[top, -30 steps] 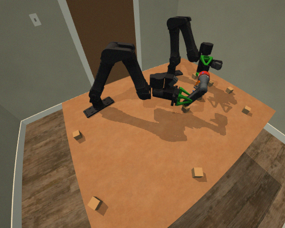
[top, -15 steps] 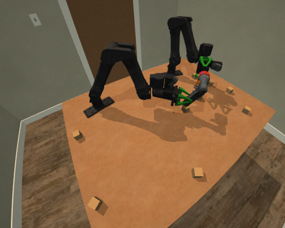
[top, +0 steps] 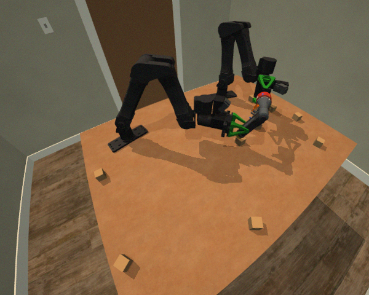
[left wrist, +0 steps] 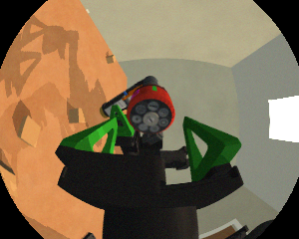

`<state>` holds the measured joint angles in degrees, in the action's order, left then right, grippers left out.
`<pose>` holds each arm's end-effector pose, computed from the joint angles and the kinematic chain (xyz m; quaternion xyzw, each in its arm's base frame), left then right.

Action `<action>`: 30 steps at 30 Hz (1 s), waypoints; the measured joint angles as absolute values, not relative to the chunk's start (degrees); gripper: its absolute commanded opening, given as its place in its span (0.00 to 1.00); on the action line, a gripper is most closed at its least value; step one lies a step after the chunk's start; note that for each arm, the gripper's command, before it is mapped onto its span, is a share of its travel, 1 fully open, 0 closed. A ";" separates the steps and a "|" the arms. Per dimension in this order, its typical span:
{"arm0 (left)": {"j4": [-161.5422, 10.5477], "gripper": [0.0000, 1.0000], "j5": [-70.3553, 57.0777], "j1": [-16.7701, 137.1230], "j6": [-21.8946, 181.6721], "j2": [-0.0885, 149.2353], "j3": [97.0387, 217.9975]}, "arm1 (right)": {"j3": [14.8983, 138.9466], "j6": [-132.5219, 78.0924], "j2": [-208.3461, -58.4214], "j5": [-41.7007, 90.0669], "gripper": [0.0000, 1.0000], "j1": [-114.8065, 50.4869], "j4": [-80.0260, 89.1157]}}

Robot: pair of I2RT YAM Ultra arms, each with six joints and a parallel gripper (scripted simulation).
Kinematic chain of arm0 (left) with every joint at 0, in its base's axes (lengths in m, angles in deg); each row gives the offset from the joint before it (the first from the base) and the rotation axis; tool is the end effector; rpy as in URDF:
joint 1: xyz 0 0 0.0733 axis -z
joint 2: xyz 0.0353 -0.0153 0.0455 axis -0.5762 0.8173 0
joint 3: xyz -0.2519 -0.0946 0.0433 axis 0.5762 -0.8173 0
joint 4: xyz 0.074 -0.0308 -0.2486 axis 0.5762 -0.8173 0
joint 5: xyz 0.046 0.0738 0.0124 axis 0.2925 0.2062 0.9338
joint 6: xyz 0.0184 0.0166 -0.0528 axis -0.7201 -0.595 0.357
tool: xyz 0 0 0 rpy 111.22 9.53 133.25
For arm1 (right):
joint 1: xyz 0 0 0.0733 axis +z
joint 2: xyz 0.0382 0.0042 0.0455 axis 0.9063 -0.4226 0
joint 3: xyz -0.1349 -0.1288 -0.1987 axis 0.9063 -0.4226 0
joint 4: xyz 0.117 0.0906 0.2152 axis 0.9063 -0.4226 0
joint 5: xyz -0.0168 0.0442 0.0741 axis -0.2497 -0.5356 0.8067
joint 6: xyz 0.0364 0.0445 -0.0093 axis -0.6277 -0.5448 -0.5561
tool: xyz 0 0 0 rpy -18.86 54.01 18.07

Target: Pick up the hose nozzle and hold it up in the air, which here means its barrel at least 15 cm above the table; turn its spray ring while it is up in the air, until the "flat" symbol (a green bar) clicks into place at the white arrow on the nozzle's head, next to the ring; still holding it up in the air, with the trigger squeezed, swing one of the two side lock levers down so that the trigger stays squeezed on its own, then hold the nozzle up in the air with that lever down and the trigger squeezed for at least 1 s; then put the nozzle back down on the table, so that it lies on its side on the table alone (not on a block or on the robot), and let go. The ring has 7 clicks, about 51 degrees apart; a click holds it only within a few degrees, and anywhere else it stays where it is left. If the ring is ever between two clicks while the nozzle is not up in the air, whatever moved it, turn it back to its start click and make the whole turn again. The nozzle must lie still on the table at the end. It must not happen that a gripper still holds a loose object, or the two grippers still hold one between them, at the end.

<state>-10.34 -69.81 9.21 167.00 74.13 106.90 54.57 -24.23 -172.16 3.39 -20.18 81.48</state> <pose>0.2398 0.0753 0.1972 -0.2844 0.6434 -0.6366 0.3160 0.2951 0.2782 0.1232 -0.1906 0.6802 0.1564 0.6903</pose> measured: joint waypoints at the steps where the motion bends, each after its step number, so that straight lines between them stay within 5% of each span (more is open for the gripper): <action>1: -10.39 0.86 -69.44 9.58 166.91 74.28 107.07 | 54.57 -24.23 -172.16 3.39 0.36 -20.18 81.48; 22: -11.09 0.86 -63.23 15.48 165.86 76.91 110.13 | 54.57 -24.23 -172.16 3.39 0.36 -20.18 81.48; 23: -11.11 0.00 -63.08 15.48 165.84 76.93 110.17 | 54.57 -24.23 -172.16 3.39 0.36 -20.18 81.48; 30: -11.09 0.00 -62.84 15.48 165.73 76.91 110.31 | 54.57 -24.55 -172.10 3.39 0.36 -20.16 81.62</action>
<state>-11.09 -62.84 15.48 165.73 76.91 110.31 54.57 -24.55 -172.10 3.39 -20.16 81.62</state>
